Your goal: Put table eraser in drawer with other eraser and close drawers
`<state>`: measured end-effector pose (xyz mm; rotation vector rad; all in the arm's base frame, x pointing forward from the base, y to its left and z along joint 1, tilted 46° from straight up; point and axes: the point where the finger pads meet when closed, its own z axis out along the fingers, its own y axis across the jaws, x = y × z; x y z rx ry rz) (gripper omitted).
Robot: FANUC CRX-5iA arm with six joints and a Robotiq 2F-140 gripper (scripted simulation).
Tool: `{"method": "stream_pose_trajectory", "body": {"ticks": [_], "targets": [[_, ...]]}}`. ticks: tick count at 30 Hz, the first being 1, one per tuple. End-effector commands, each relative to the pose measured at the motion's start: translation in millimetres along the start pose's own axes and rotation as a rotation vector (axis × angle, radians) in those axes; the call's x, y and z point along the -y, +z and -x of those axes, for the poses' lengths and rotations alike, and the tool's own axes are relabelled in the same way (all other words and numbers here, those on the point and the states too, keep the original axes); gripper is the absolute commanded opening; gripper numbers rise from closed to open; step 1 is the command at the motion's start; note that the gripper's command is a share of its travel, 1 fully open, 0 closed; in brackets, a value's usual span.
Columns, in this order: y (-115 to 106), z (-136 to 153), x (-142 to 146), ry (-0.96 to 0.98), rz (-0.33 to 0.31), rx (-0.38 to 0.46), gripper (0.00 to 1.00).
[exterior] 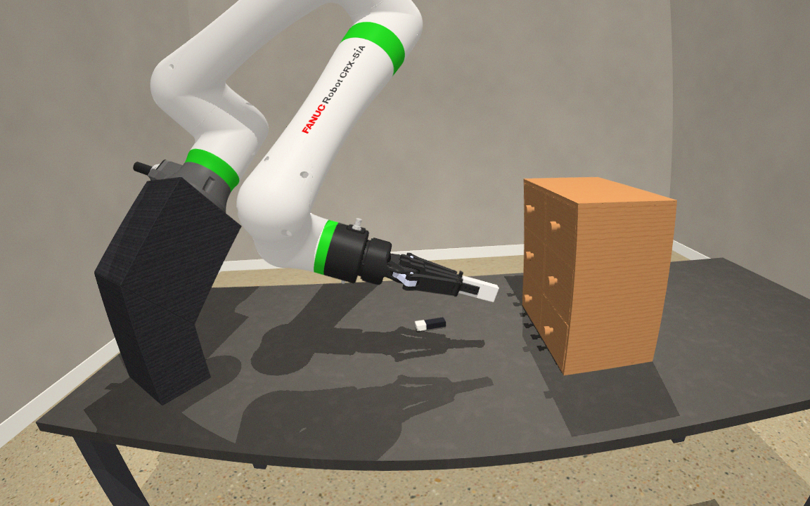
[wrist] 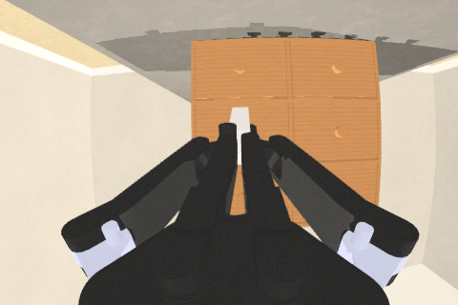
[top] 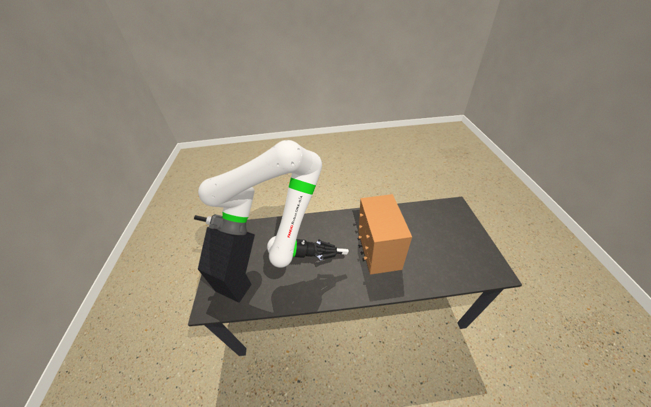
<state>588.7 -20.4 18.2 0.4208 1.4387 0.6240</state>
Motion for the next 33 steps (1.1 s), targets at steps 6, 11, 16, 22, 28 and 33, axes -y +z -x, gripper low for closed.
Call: {"method": "stream_pose_trajectory", "body": {"ticks": [6,11,16,22,28,33], "targets": [[-10.4,10.3,0.5,-0.001,-0.002,0.000,0.00],[-11.7,11.1,0.4,0.000,-0.001,-0.014,0.00],[-13.8,12.0,0.4,0.000,-0.001,-0.034,0.00],[-20.9,15.0,0.5,0.000,-0.002,-0.098,0.00],[-31.2,19.7,0.5,0.000,-0.002,-0.195,0.00],[-37.4,22.5,0.2,0.000,-0.001,-0.255,0.00]]}}
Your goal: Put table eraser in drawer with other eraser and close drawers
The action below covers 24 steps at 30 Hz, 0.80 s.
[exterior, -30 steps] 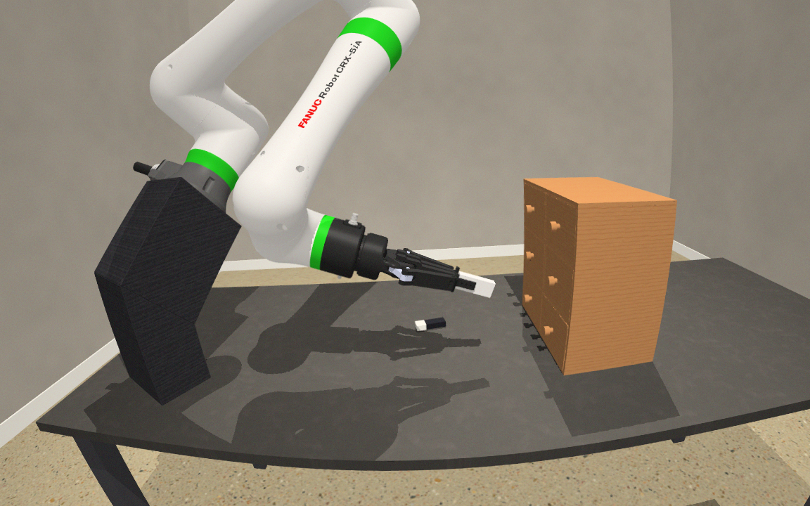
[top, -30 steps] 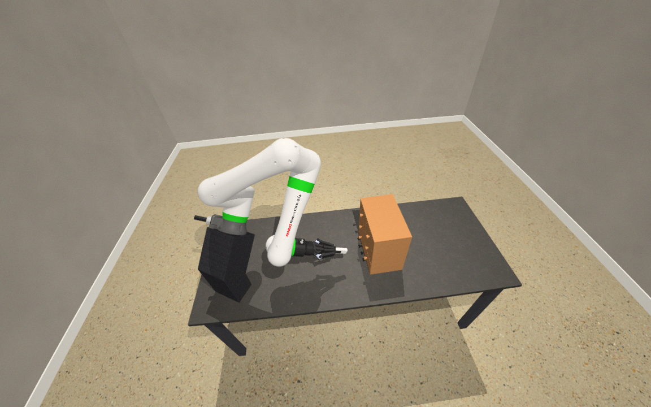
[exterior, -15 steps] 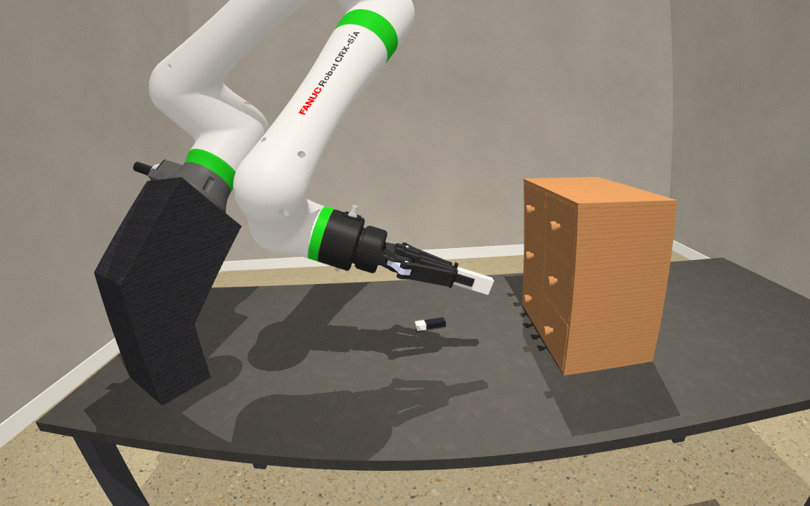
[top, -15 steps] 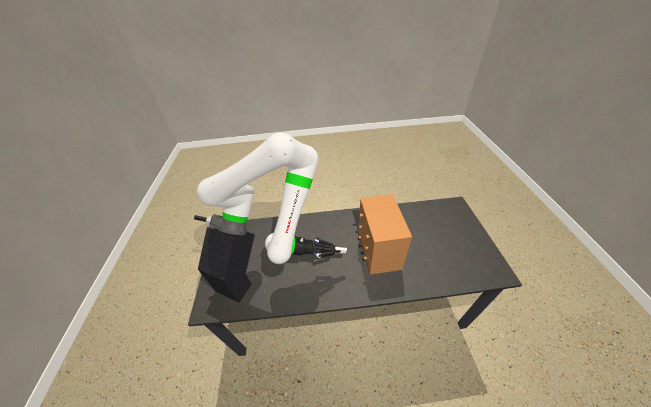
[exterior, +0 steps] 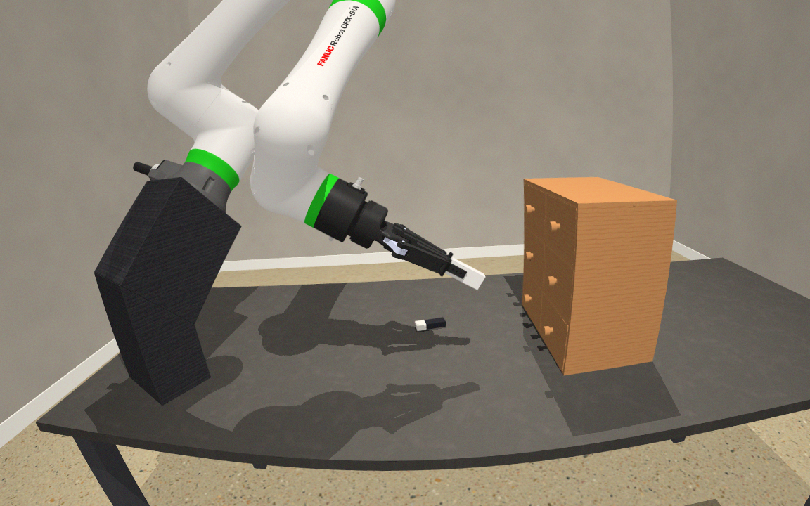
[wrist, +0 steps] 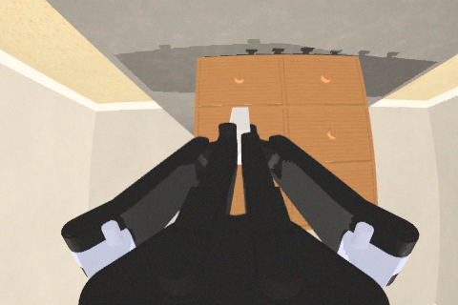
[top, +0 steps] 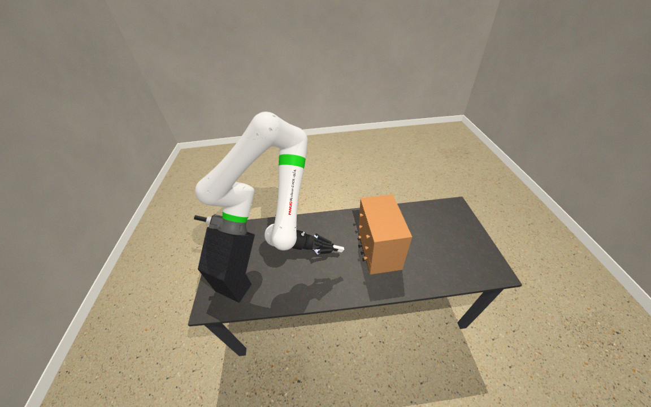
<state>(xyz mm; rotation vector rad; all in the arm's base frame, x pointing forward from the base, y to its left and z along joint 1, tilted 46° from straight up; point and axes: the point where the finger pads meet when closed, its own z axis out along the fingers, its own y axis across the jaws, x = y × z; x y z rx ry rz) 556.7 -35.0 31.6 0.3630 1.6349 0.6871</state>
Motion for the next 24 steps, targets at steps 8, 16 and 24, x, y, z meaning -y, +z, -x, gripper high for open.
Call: {"method": "stream_pose_trajectory", "body": {"ticks": [8,16,24], "targets": [[-28.8,5.9,1.6,-0.001,-0.004,-0.246,0.00],[-50.0,10.7,1.7,-0.001,-0.005,-0.430,0.00],[-72.1,15.6,1.6,0.000,-0.005,-0.624,0.00]]}}
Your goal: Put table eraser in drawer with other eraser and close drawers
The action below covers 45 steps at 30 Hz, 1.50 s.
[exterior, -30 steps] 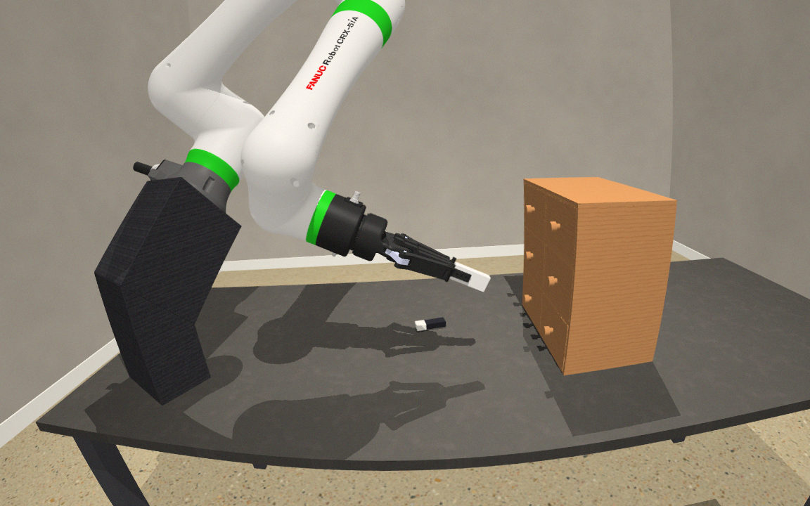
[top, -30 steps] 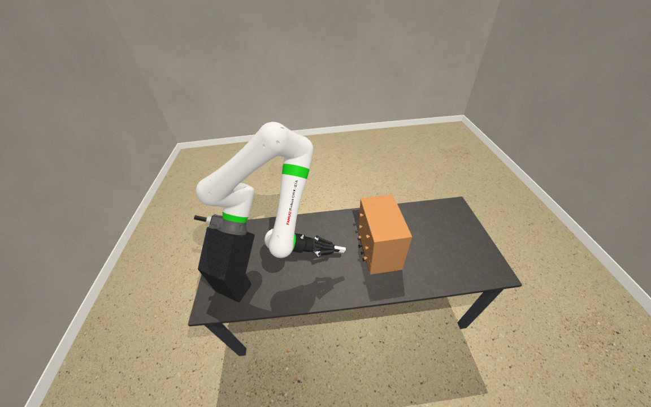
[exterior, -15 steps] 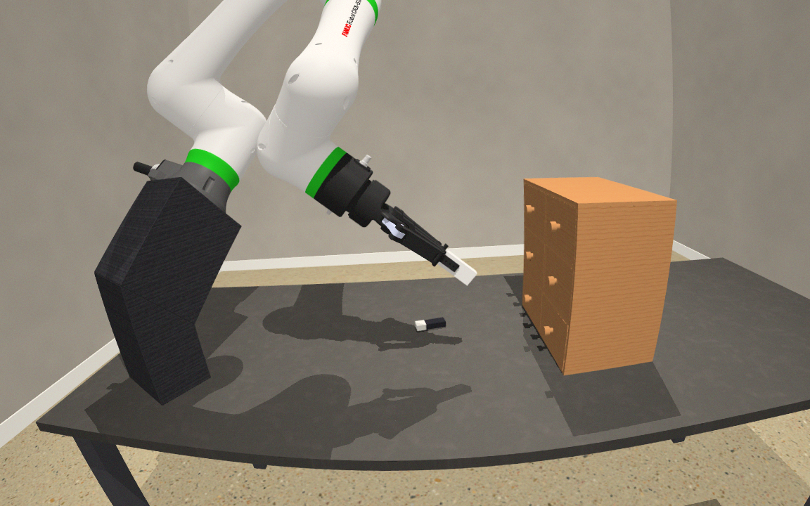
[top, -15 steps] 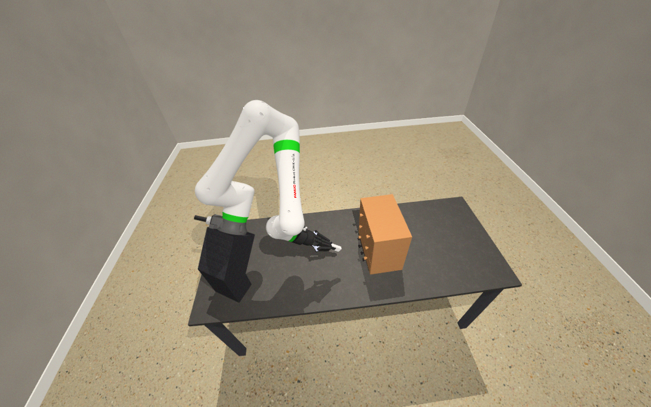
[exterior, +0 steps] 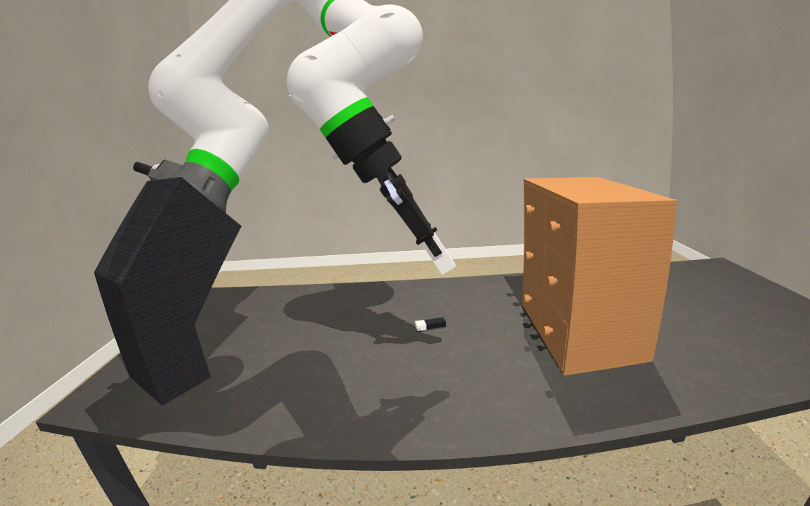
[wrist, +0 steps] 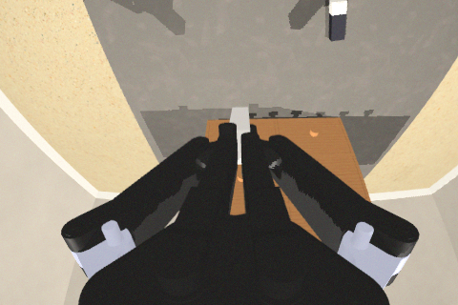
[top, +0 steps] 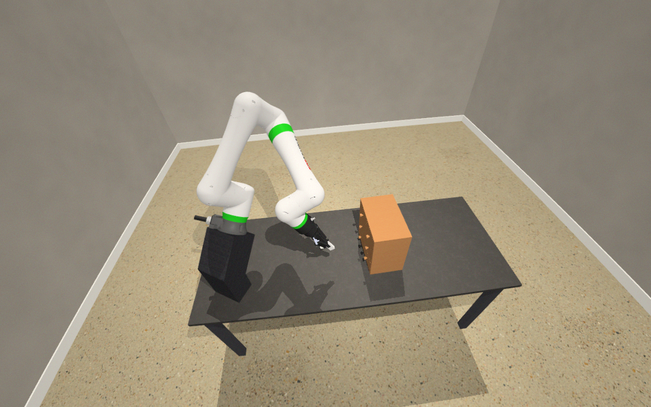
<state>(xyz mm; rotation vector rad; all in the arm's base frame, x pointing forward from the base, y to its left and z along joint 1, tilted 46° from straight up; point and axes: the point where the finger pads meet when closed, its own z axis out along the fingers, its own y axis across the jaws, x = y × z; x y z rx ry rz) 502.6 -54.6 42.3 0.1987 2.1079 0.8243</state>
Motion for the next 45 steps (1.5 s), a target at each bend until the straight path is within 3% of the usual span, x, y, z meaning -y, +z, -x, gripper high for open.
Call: {"method": "stream_pose_trajectory", "body": {"ticks": [1,8,10,19,45], "targets": [[-18.5,-3.0,0.8,-0.001,-0.006,-0.150,0.00],[-39.6,-9.1,0.7,-0.001,-0.006,-0.338,0.00],[-39.6,-9.1,0.7,-0.001,-0.006,-0.338,0.00],[-56.2,-14.0,0.7,0.000,-0.006,-0.486,0.00],[-58.6,-14.3,-4.4,0.000,-0.006,-0.509,0.00]]}}
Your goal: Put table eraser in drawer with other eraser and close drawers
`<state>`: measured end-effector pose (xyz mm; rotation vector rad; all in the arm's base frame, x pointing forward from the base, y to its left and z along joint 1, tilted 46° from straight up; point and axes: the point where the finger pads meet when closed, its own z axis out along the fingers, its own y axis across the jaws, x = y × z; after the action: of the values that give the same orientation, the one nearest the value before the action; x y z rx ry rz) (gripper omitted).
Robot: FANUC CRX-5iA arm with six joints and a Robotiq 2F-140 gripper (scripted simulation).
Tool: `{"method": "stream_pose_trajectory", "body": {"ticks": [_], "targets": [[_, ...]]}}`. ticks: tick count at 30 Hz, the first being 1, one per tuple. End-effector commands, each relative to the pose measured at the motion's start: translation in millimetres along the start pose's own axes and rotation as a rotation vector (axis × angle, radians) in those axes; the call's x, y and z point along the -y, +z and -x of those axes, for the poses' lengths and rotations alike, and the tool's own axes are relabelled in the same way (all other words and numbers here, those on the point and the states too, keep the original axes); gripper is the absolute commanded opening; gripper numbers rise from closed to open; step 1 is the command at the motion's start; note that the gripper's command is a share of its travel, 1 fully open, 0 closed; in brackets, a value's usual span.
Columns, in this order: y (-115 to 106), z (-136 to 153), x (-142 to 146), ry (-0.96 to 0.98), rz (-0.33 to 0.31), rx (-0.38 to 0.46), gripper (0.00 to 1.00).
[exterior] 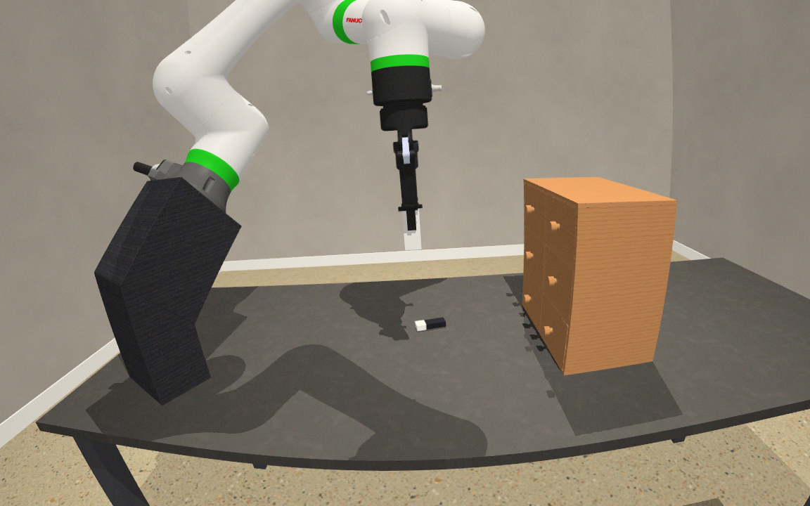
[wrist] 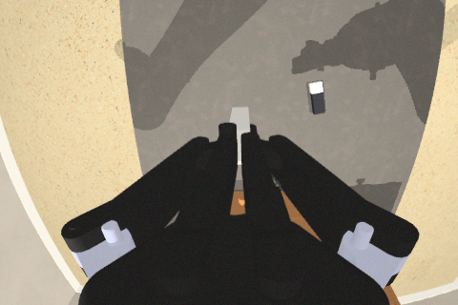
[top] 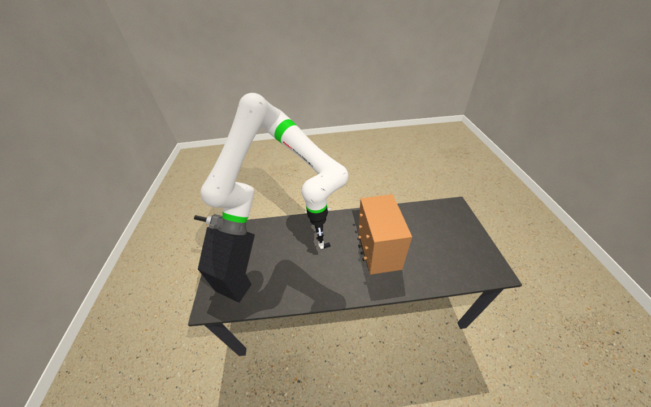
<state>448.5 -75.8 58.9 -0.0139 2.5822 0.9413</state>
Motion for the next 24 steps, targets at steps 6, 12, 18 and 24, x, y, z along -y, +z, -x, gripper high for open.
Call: {"method": "stream_pose_trajectory", "body": {"ticks": [6,12,18,24], "targets": [[-0.2,3.6,-35.7,0.000,0.000,0.000,0.00],[-0.2,9.2,-90.4,0.000,0.000,0.000,0.00],[-0.2,12.6,-124.5,0.000,0.000,0.000,0.00],[-0.1,15.1,-149.1,0.000,0.000,0.000,0.00]]}}
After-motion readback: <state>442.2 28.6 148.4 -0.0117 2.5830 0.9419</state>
